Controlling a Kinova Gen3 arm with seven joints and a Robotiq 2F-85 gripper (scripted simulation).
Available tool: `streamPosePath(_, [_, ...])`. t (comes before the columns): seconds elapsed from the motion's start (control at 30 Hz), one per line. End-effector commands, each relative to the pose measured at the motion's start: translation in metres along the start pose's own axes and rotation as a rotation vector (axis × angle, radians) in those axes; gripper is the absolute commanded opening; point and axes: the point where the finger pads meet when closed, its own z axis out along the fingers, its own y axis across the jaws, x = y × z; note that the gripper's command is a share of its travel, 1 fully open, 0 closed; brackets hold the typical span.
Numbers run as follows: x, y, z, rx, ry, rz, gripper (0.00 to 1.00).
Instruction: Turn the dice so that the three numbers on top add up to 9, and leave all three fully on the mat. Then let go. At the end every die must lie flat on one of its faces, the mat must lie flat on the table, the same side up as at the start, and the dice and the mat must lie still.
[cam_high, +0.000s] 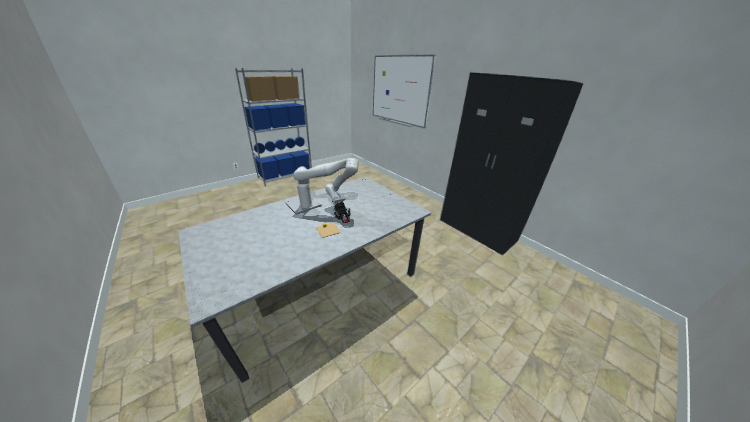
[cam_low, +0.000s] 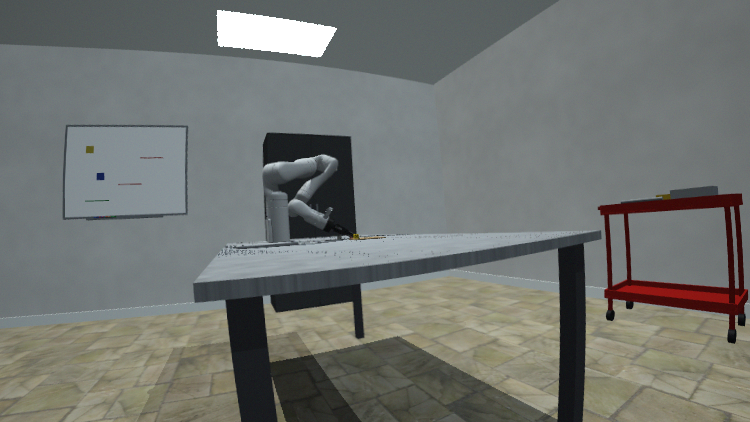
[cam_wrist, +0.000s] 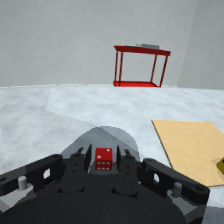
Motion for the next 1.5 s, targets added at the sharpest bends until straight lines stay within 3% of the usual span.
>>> streamPosePath(0.0, [0.001, 0.0, 0.0, 0.0, 0.001, 0.001, 0.35])
streamPosePath(0.87, [0.001, 0.0, -0.002, 0.0, 0.001, 0.001, 0.35])
streamPosePath(1.2, [0.001, 0.0, -0.034, 0.0, 0.001, 0.001, 0.35])
streamPosePath(1.47, [0.001, 0.0, -0.049, 0.0, 0.001, 0.001, 0.35])
